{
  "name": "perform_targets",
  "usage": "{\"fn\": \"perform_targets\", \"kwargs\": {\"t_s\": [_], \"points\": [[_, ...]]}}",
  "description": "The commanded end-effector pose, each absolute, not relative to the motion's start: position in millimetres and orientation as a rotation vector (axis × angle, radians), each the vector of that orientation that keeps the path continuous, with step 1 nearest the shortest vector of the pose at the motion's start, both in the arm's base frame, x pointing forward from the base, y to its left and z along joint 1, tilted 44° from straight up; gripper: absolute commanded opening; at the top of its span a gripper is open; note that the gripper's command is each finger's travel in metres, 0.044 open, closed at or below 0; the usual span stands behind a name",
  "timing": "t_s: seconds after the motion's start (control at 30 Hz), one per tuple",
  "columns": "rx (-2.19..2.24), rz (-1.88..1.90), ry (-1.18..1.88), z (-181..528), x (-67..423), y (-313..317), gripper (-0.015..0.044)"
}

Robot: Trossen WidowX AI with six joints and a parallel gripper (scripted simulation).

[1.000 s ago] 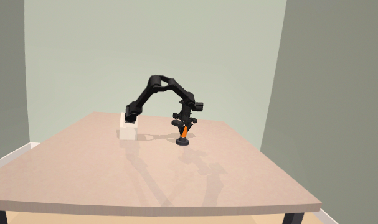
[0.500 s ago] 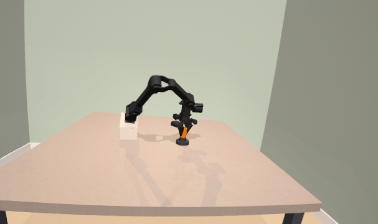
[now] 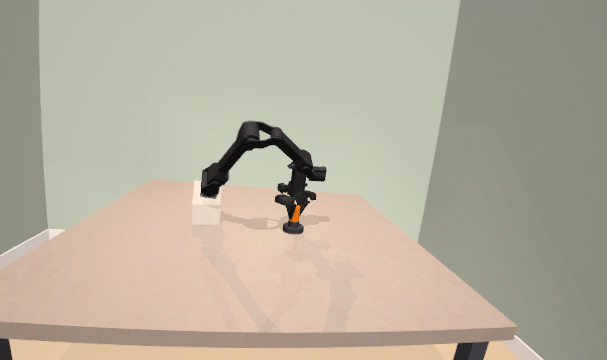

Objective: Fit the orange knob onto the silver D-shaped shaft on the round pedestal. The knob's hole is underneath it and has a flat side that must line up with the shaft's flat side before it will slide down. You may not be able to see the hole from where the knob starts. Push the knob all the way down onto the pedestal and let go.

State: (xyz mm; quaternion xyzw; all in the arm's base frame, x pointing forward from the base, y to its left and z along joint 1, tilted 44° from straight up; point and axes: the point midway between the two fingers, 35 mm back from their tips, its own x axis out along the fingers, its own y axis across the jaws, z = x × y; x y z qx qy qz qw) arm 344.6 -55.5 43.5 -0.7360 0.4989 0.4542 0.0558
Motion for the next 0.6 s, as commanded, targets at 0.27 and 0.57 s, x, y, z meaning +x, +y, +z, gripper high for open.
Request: {"fn": "perform_targets", "kwargs": {"t_s": [0.27,0.57], "points": [[-2.232,1.374,1.515,43.6,344.6,-55.1,0.0236],[-2.232,1.374,1.515,43.6,344.6,-55.1,0.0440]]}}
